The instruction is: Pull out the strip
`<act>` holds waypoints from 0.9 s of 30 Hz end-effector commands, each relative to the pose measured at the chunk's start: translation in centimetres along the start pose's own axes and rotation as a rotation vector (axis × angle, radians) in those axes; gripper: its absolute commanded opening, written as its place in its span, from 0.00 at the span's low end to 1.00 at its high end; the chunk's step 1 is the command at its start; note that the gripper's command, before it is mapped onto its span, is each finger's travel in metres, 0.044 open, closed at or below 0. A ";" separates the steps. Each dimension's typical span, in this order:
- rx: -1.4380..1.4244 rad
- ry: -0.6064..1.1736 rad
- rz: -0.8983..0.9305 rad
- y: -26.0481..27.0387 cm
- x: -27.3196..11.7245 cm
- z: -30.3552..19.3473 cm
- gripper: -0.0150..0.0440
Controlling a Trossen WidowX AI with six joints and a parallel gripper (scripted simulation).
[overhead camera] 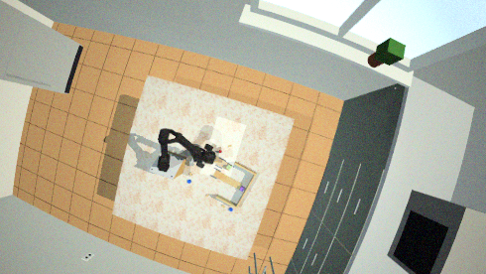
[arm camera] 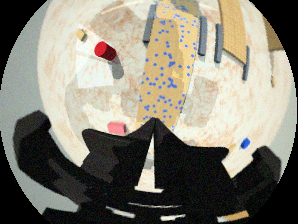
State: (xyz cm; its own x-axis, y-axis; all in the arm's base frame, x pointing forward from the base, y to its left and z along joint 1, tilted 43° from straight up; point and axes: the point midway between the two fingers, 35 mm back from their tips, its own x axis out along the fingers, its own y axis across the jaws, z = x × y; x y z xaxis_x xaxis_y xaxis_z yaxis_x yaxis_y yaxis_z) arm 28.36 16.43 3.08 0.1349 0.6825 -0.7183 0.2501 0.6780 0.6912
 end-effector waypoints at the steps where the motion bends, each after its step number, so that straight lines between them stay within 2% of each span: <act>1: 0.004 0.032 -0.012 -0.4 0.6 -1.6 0.25; 27: 0.004 0.032 -0.012 -0.3 0.6 -3.3 0.25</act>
State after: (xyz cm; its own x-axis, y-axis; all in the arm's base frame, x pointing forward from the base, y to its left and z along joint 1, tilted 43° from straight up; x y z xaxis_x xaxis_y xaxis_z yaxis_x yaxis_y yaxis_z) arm 26.21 17.12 3.31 0.1323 0.6843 -0.7171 0.2486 0.6775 0.6923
